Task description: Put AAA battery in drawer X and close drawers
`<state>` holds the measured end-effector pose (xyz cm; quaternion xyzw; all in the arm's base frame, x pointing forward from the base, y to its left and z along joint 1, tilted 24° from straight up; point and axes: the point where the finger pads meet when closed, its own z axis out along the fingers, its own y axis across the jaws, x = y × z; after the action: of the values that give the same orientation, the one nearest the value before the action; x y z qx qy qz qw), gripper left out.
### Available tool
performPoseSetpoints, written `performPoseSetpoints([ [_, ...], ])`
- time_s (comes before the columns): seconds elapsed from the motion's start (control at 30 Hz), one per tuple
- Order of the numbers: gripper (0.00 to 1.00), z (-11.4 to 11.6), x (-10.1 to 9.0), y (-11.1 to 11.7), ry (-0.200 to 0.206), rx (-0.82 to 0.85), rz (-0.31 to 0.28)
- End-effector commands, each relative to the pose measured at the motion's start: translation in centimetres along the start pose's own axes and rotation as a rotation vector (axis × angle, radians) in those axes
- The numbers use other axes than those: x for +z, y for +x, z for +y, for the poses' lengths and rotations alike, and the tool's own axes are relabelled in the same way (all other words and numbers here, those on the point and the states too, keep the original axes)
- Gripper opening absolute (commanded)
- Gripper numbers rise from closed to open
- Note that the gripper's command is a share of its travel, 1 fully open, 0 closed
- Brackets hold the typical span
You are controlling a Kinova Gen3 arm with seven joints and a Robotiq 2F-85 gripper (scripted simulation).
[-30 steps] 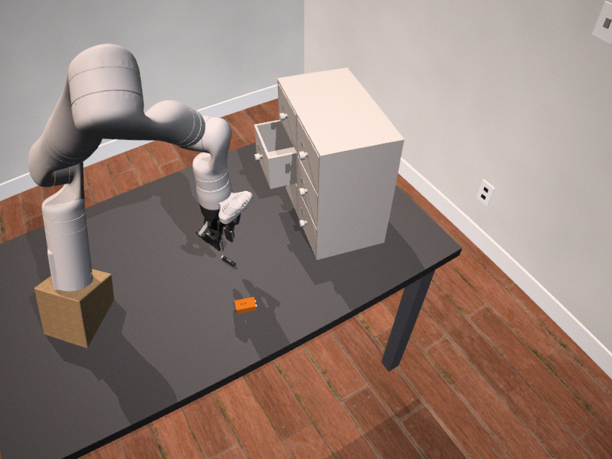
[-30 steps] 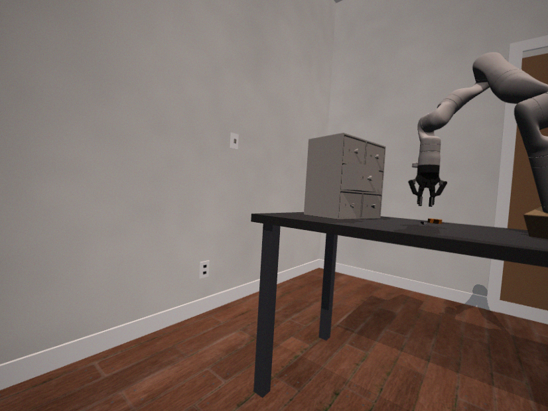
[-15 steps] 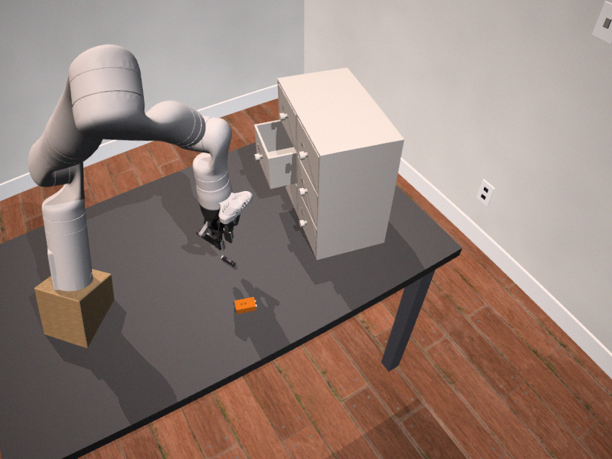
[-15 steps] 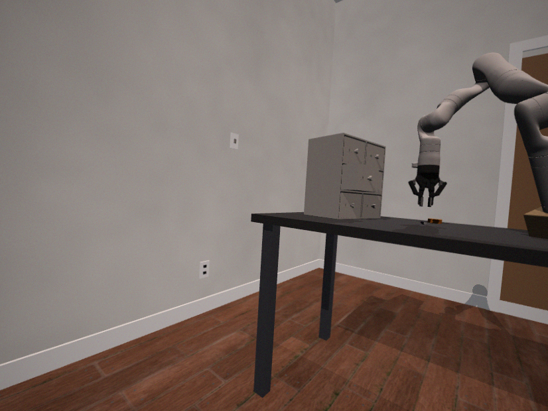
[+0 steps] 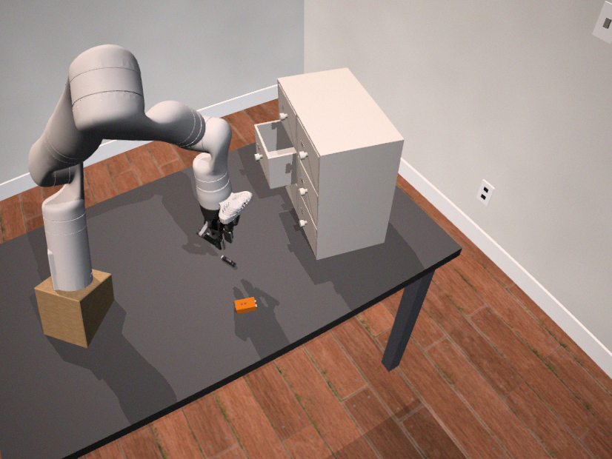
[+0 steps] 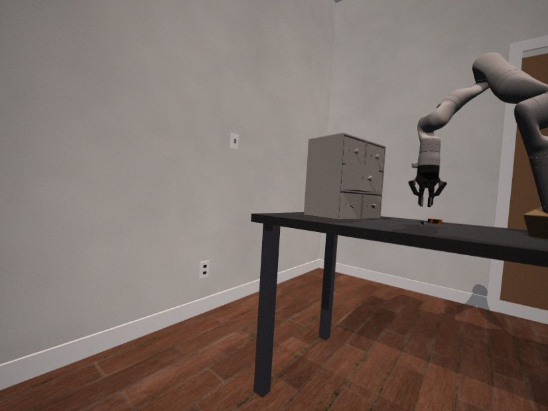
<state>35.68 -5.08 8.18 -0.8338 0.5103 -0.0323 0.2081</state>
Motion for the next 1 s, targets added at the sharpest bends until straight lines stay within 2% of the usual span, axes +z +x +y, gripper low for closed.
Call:
performPoseSetpoints([
  [0.0,0.24,0.0,0.0,0.0,0.000,0.000,0.001],
  [0.37,0.24,0.0,0.5,0.0,0.000,0.000,0.001],
  [0.97,0.24,0.0,4.2,0.0,0.000,0.000,0.001],
])
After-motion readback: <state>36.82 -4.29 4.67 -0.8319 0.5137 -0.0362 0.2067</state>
